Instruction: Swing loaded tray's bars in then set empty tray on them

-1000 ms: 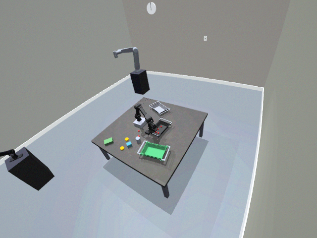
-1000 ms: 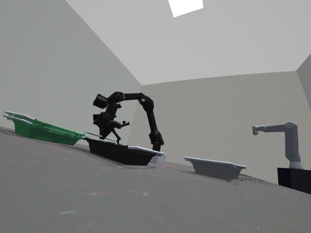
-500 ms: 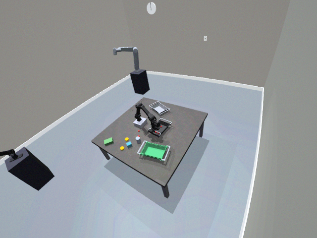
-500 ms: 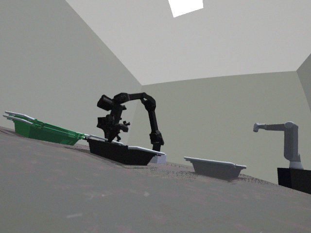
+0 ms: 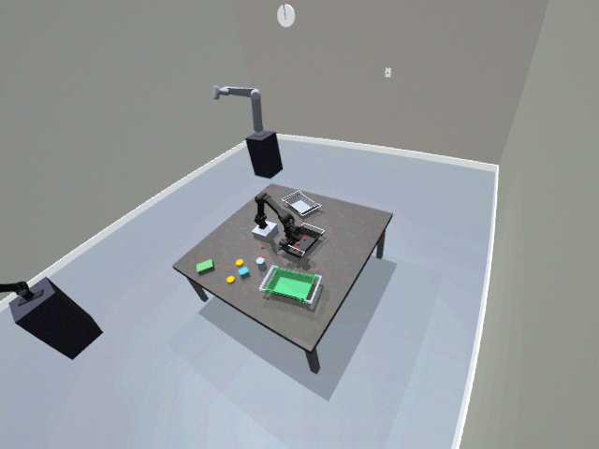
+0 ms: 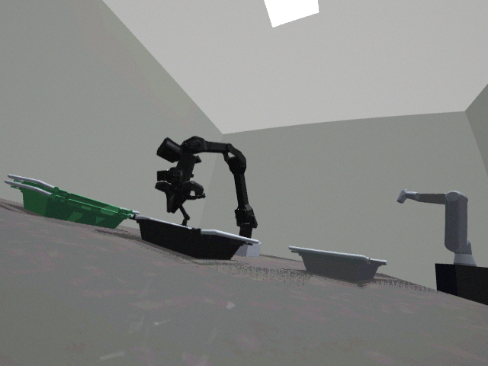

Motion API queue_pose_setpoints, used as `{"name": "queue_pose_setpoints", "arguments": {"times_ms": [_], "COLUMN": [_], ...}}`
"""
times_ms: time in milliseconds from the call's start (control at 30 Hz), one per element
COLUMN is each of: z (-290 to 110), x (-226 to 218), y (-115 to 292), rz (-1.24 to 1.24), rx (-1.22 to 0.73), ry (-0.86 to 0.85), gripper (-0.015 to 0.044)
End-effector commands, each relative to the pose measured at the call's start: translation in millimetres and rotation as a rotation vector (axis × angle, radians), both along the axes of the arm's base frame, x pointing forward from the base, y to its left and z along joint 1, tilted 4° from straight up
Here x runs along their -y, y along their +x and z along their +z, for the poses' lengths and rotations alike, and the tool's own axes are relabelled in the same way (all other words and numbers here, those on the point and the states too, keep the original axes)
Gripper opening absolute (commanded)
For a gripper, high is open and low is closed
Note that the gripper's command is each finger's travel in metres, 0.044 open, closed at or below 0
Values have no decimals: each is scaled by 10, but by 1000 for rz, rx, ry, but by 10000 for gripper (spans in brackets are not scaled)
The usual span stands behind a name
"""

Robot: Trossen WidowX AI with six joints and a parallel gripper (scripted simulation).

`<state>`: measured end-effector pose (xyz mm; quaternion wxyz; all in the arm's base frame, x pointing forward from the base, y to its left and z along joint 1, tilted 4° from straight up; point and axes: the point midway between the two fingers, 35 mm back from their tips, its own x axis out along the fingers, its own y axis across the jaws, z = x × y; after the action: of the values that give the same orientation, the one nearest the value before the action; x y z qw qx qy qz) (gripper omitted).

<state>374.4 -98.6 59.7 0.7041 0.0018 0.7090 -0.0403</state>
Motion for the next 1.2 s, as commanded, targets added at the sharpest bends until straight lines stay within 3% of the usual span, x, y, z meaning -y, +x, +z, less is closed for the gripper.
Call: {"name": "queue_pose_setpoints", "arguments": {"times_ms": [0, 800, 933, 1167], "z": [-42, -21, 266, 1219], "x": [-4, -4, -8, -72], "y": [-7, -1, 57, 37], "rz": [1, 1, 2, 8], "rx": [-8, -7, 6, 49], "ry": [2, 2, -2, -12], "gripper": [85, 85, 85, 85]}}
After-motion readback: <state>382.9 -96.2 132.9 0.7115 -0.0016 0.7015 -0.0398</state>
